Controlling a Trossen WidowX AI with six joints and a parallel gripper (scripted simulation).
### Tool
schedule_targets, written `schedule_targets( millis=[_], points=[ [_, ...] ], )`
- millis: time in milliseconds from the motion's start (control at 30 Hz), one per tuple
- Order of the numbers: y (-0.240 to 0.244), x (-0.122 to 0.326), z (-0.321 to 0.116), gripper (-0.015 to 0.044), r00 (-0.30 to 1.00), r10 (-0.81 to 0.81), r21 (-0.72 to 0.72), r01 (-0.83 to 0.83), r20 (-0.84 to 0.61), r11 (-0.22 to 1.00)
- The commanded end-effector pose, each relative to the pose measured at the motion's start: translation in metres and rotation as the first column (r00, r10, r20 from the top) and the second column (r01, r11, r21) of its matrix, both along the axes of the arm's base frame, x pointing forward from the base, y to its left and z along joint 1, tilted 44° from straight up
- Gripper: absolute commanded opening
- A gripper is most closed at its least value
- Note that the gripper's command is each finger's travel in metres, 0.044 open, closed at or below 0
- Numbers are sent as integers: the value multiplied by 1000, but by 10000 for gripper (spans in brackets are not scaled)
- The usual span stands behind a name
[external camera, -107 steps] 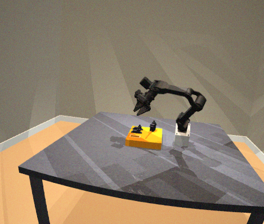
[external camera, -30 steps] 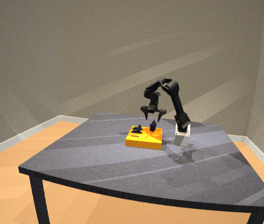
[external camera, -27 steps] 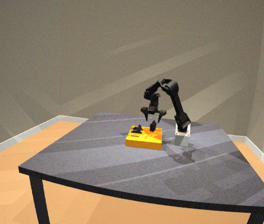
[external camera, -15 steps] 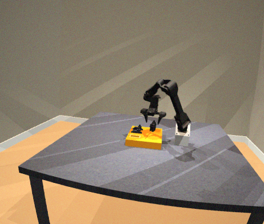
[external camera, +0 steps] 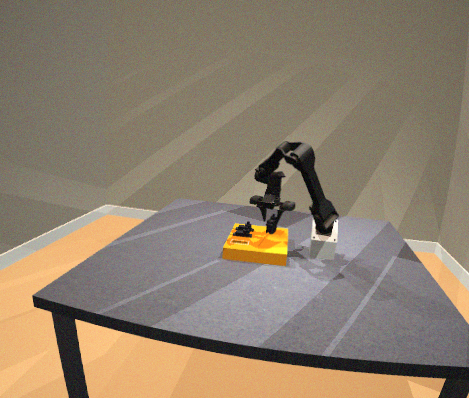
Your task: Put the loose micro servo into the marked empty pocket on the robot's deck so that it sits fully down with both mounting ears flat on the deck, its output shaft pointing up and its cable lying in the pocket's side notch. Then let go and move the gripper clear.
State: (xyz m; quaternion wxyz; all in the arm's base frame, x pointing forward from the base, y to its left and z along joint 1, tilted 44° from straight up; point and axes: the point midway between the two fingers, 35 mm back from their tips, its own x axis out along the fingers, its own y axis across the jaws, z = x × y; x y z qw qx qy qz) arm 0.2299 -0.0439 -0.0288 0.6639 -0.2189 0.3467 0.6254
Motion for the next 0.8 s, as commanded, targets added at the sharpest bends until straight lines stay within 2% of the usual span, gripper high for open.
schedule_targets(
  millis=[0, 33, 233, 333, 500, 767],
  points=[
    [2, -2, -2, 151, 1000, -4, 8, 4, -9, 1000],
    [2, -2, -2, 125, 1000, -4, 8, 4, -9, 1000],
    [2, -2, -2, 85, 1000, -4, 8, 4, -9, 1000],
    [-2, -1, 2, 6, 1000, -4, 7, 4, -9, 1000],
    [-15, -5, 21, 0, 1000, -4, 7, 4, -9, 1000],
    [-15, -12, 25, 0, 1000, -4, 7, 4, -10, 1000]
  ],
)
